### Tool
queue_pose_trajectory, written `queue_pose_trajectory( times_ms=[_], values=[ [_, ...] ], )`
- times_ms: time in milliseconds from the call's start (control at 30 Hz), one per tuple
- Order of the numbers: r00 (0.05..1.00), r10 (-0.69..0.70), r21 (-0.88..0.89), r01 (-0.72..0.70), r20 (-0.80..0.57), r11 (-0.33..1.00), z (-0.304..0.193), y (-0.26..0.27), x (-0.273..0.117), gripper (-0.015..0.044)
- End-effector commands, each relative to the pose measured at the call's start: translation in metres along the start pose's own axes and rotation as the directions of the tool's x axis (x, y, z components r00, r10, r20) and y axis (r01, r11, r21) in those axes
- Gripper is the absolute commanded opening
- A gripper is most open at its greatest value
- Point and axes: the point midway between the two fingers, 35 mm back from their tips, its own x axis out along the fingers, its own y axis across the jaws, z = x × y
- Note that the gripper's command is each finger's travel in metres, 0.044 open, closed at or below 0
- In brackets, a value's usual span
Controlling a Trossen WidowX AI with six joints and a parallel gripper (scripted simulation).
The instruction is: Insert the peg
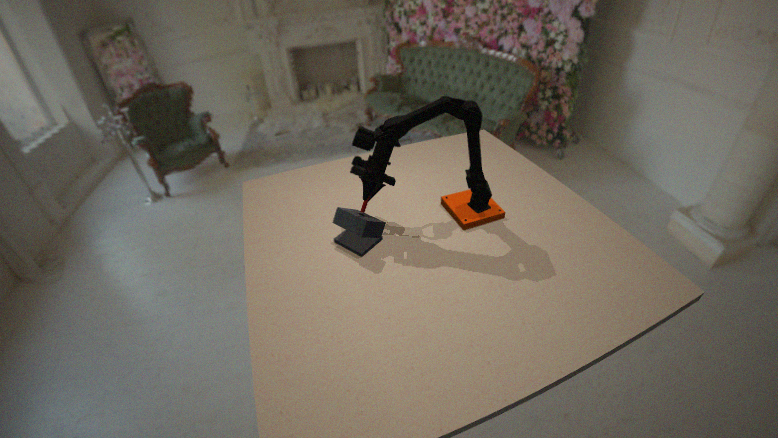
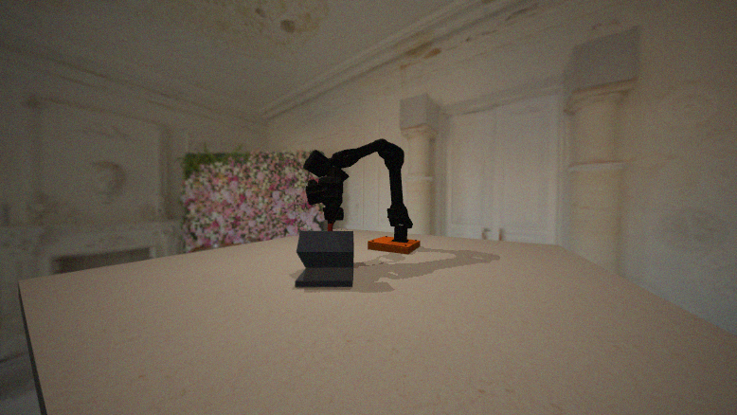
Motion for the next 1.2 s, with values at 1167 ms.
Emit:
queue_pose_trajectory(
  times_ms=[1167],
  values=[
    [1.0,0.001,-0.002,-0.001,-0.001,1.0,-0.001,-0.001,0.013,0.0]
  ],
)
